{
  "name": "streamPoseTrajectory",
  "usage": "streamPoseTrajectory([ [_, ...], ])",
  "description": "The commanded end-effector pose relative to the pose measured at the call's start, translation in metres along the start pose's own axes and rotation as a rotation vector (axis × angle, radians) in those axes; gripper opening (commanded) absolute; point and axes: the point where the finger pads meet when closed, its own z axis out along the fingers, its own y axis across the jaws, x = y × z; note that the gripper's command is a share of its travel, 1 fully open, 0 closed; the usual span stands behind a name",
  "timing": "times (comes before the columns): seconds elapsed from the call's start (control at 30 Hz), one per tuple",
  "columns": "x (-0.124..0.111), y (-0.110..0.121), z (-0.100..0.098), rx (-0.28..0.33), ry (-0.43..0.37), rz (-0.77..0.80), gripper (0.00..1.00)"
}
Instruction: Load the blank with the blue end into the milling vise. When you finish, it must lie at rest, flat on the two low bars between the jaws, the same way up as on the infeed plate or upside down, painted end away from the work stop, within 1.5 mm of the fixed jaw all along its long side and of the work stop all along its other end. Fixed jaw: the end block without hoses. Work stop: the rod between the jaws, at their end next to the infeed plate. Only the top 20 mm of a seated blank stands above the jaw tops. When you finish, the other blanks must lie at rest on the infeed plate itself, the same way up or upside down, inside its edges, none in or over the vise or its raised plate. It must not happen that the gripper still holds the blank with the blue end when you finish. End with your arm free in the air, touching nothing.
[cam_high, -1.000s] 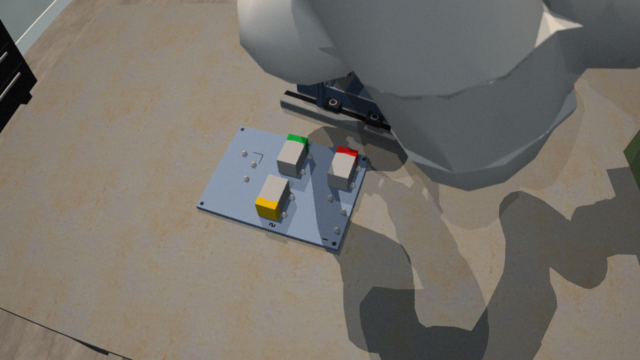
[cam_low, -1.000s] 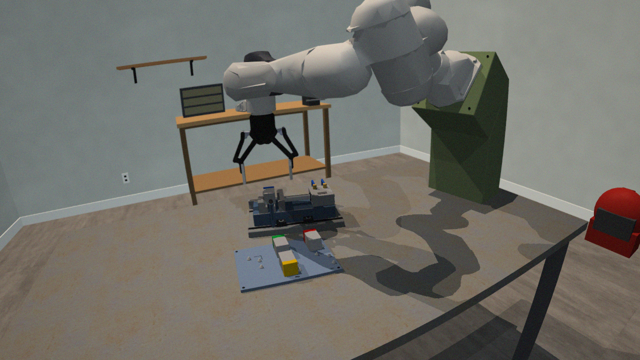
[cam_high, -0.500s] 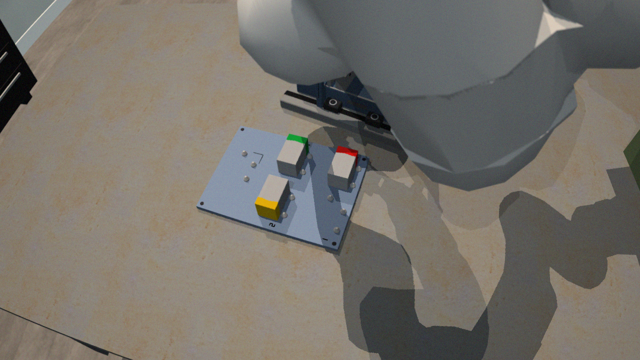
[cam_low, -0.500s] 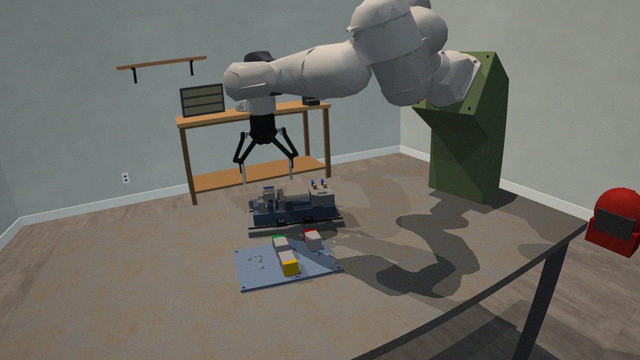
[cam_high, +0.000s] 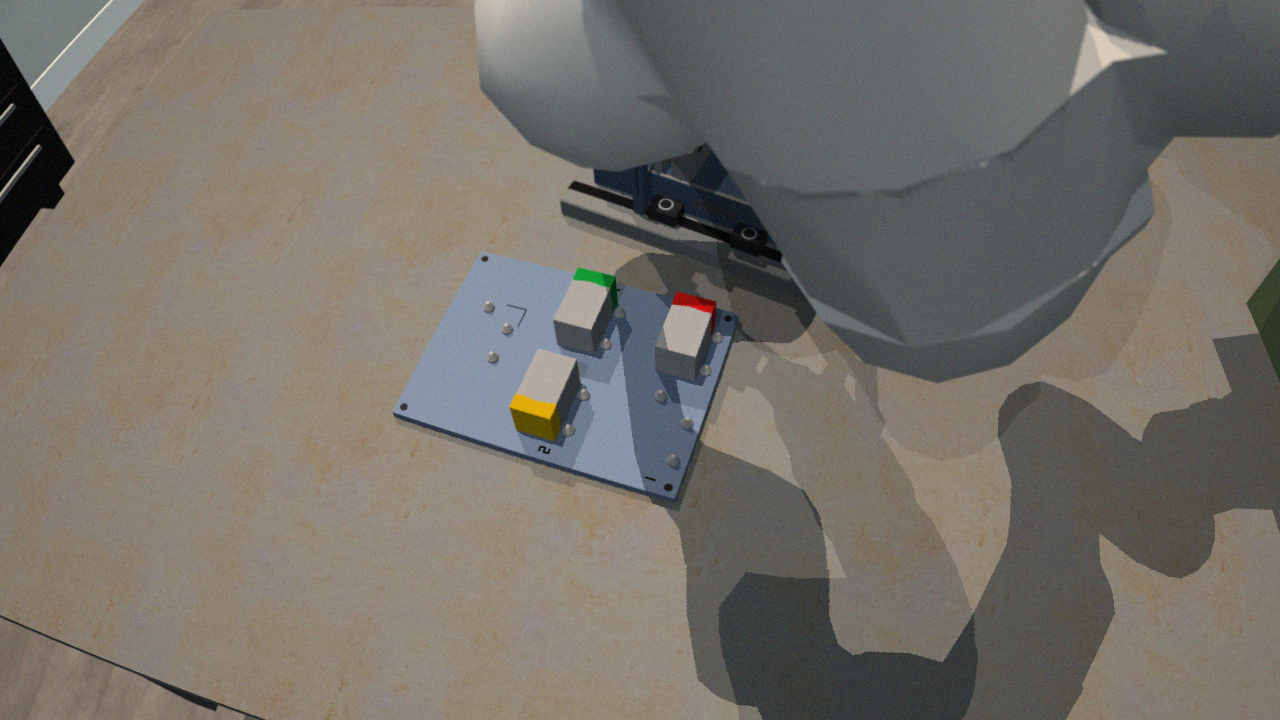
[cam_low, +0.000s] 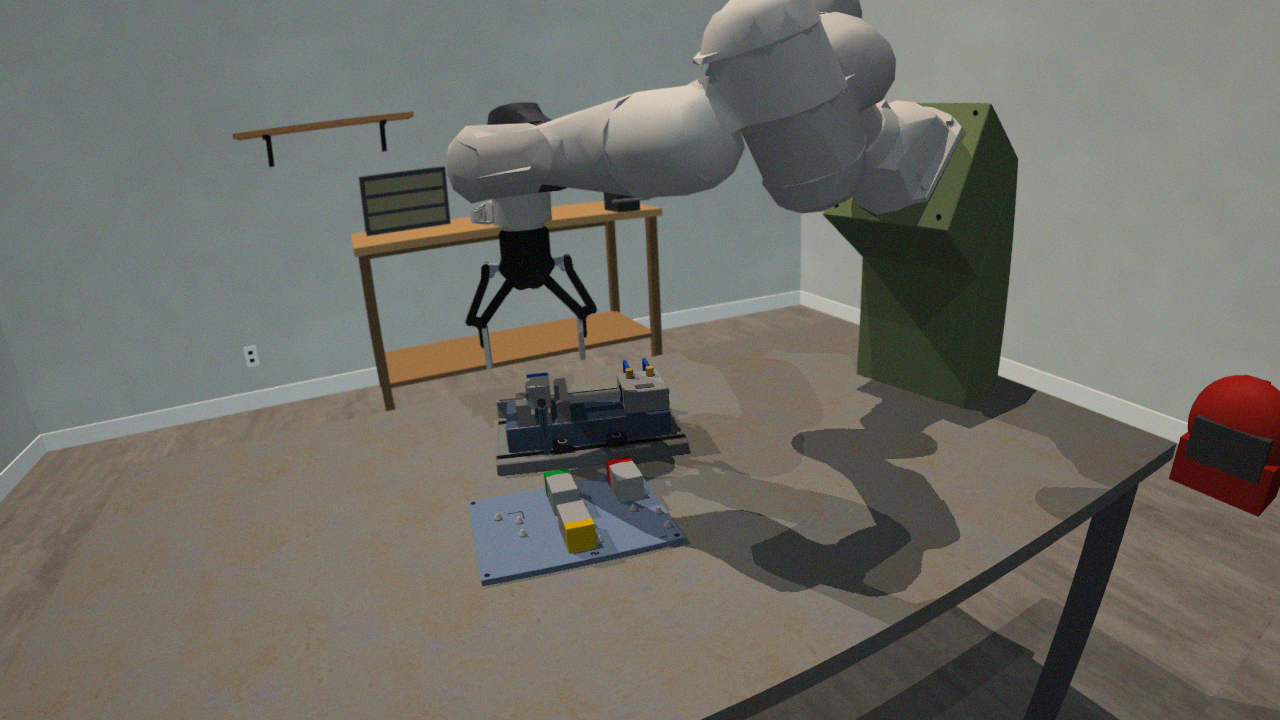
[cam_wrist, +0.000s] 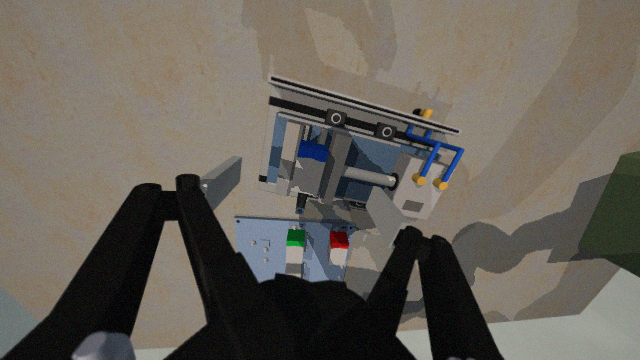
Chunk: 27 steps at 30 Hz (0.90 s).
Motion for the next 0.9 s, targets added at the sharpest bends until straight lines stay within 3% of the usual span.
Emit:
streamPoseTrajectory([
  [0.0,0.000,0.000,0.001,-0.001,0.000,0.000,1.00],
  [0.83,0.001,0.000,0.001,-0.001,0.000,0.000,1.00],
  [0.87,0.000,0.000,-0.011,-0.001,0.000,0.000,1.00],
])
